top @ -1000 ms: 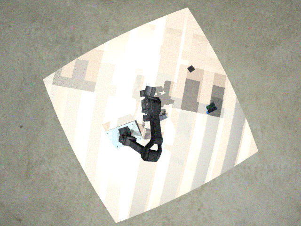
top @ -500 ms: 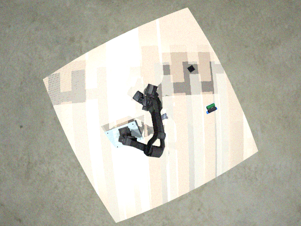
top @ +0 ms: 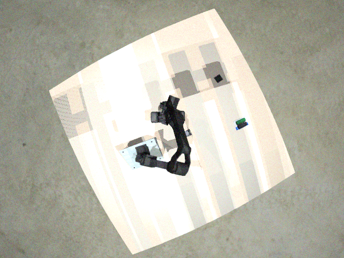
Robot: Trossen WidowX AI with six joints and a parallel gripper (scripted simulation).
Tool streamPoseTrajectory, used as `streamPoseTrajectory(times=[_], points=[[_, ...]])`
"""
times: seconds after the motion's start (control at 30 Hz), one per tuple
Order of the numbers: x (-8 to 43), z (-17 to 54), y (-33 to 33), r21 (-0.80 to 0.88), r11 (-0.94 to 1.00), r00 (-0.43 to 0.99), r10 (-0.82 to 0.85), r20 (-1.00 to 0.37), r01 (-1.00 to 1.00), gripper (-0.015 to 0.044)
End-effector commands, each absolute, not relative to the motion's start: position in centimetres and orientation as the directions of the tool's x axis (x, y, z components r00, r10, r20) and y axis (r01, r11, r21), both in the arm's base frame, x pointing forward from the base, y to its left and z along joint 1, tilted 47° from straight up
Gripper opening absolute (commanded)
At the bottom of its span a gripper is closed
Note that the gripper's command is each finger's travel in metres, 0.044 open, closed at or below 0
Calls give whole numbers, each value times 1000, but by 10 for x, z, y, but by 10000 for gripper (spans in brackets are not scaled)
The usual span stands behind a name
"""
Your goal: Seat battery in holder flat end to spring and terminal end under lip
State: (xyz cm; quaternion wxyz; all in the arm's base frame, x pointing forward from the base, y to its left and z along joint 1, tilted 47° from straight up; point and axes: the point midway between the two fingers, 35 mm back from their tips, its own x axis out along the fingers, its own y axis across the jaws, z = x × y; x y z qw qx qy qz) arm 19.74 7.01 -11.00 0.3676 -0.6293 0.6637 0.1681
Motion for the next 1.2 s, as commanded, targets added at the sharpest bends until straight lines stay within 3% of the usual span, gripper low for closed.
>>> streamPoseTrajectory(times=[0.0, 1.13, 1.17], points=[[196, -111, 68, -223, 131, 63, -716, -695, -966, 243], [199, -145, 31, -223, 130, 63, -718, -693, -966, 243], [199, -145, 31, -223, 130, 63, -718, -693, -966, 216]])
